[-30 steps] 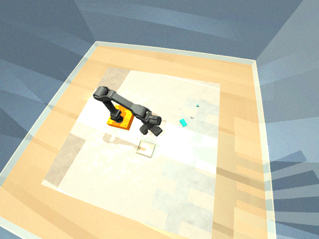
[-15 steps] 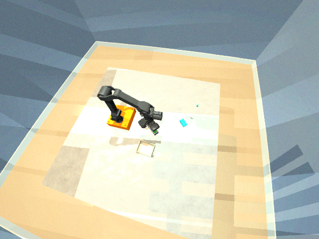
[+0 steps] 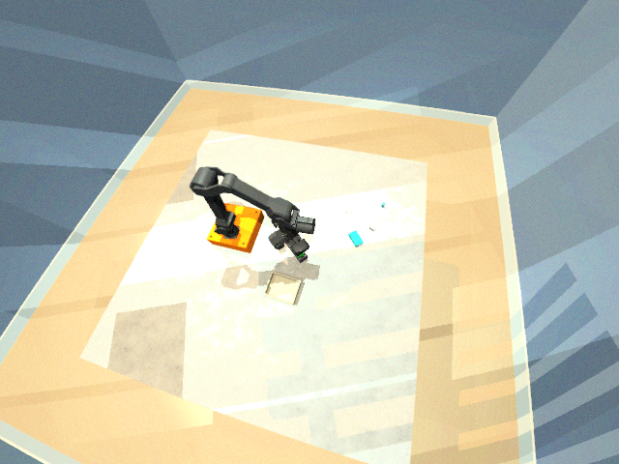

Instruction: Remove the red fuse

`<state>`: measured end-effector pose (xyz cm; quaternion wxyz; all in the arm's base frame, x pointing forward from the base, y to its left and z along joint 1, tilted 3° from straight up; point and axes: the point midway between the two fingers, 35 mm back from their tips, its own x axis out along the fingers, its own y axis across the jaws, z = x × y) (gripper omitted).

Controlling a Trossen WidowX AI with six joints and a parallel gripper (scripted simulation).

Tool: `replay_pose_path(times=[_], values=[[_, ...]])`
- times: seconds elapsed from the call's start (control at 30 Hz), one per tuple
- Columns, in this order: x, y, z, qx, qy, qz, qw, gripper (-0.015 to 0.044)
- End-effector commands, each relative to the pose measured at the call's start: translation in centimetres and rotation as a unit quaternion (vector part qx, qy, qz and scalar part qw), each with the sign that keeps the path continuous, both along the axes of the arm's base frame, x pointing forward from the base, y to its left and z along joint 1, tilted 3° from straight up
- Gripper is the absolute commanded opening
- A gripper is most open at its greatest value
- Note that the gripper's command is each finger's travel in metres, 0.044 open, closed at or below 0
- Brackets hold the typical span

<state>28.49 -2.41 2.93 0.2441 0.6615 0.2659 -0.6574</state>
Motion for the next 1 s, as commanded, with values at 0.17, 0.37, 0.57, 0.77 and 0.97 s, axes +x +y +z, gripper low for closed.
replay_pose_path(times=[0.17, 0.37, 0.57, 0.77, 0.97], values=[[-0.2, 0.1, -1.2, 0.003, 0.005, -0.003, 1.0, 0.0074], [-0.2, 0.1, -1.8, 0.003, 0.005, -0.003, 1.0, 0.0074], [-0.3, 0.1, -2.3, 0.003, 0.005, -0.003, 1.0, 0.0074], [-0.3, 0.1, -2.3, 0.003, 0.005, -0.003, 1.0, 0.0074], [-0.3, 0.1, -2.3, 0.003, 0.005, -0.003, 1.0, 0.0074]])
